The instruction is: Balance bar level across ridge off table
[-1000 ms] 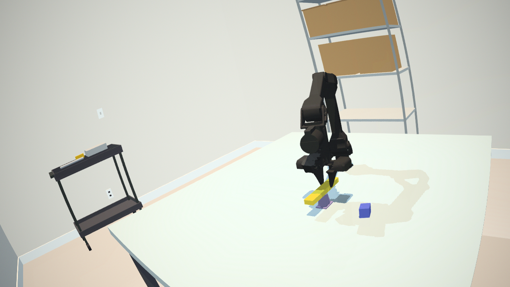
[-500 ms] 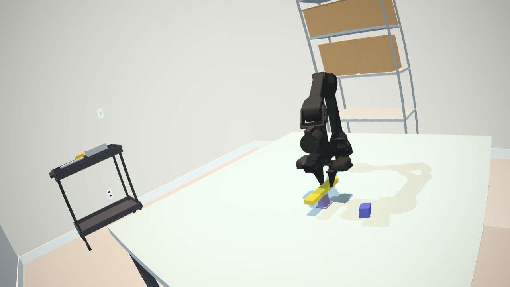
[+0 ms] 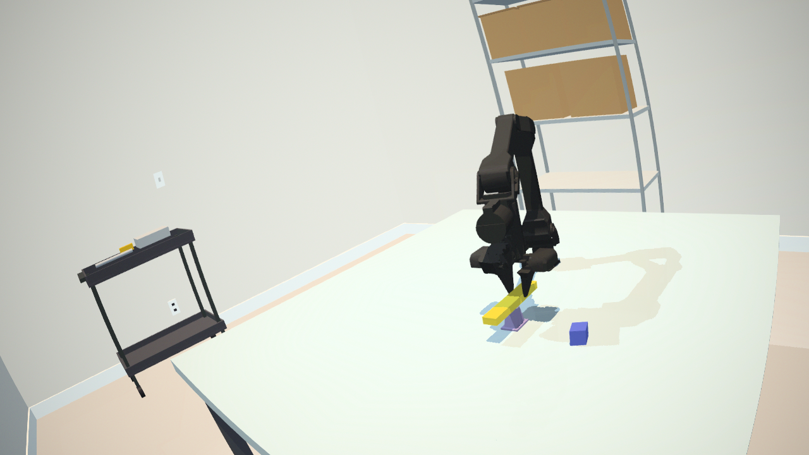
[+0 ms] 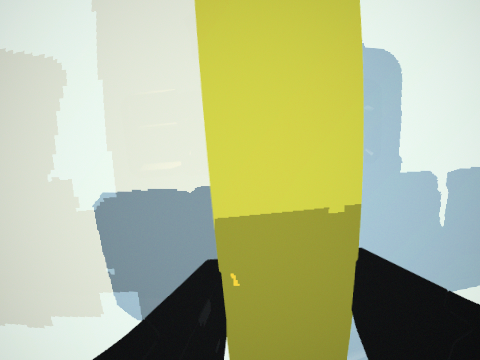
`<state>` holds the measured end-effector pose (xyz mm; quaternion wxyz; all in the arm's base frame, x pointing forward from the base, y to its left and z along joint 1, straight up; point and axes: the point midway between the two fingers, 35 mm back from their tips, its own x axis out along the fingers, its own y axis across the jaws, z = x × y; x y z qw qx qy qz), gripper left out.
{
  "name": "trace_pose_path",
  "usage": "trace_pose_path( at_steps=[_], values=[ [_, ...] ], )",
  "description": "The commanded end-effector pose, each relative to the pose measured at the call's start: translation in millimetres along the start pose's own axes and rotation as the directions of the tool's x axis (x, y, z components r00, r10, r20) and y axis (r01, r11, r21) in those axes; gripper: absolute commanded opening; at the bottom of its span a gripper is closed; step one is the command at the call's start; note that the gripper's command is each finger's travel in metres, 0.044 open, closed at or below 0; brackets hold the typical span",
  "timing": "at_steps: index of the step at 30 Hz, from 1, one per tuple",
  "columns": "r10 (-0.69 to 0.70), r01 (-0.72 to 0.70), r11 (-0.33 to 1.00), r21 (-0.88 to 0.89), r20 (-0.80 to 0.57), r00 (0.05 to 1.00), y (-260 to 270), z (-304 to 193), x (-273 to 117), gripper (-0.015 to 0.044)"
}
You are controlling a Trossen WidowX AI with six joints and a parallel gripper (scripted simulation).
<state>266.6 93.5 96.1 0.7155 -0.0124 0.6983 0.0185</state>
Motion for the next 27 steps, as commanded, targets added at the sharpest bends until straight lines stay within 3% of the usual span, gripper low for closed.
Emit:
trace_pose_path(
  at_steps=[1, 13, 19, 27],
  values=[
    [0.0, 0.0, 1.0, 0.0, 0.0, 1.0, 0.0, 0.0, 0.0, 0.0],
    [0.0, 0.0, 1.0, 0.0, 0.0, 1.0, 0.0, 0.0, 0.0, 0.0],
    [0.0, 0.0, 1.0, 0.0, 0.0, 1.0, 0.0, 0.0, 0.0, 0.0157],
    [0.0, 0.0, 1.0, 0.0, 0.0, 1.0, 0.0, 0.0, 0.0, 0.0167]
  ],
)
